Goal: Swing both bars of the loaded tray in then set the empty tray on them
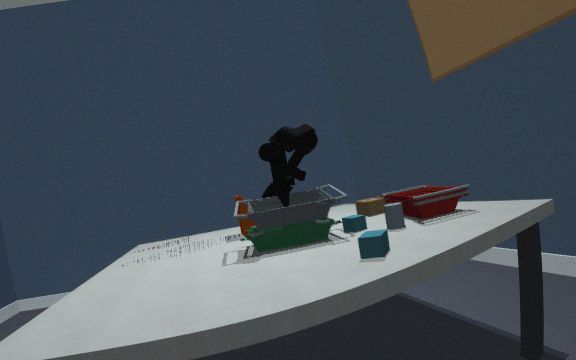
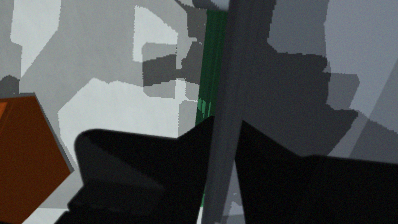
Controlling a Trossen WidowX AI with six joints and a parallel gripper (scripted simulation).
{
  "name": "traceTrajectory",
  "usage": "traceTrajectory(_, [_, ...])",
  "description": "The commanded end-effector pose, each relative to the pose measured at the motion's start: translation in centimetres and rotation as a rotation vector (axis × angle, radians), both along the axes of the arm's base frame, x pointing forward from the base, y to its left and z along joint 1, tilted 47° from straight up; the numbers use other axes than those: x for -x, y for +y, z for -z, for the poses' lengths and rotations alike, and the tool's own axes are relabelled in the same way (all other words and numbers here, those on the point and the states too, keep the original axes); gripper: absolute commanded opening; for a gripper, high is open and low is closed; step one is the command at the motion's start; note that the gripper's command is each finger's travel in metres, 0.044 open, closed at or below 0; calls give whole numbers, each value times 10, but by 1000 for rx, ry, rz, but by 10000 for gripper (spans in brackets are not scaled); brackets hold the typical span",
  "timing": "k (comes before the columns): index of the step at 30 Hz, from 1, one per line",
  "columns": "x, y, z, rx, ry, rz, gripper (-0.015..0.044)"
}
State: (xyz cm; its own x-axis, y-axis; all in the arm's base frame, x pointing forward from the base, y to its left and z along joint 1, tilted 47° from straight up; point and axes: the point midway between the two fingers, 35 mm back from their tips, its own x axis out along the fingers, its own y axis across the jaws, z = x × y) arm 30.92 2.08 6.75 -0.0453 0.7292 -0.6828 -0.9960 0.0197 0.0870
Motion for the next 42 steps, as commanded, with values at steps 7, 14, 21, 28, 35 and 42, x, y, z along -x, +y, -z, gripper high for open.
traceTrajectory(7, [6, 3, 6, 4, 34, -8, 0])
traceTrajectory(14, [0, 0, 0, 0, 1, -1, 0])
traceTrajectory(21, [7, 6, 10, 2, 26, -6, 0])
traceTrajectory(28, [9, 7, 13, 3, 34, -8, 0])
traceTrajectory(35, [9, 7, 13, 3, 34, -8, 0])
traceTrajectory(42, [9, 7, 13, 3, 34, -8, 0])
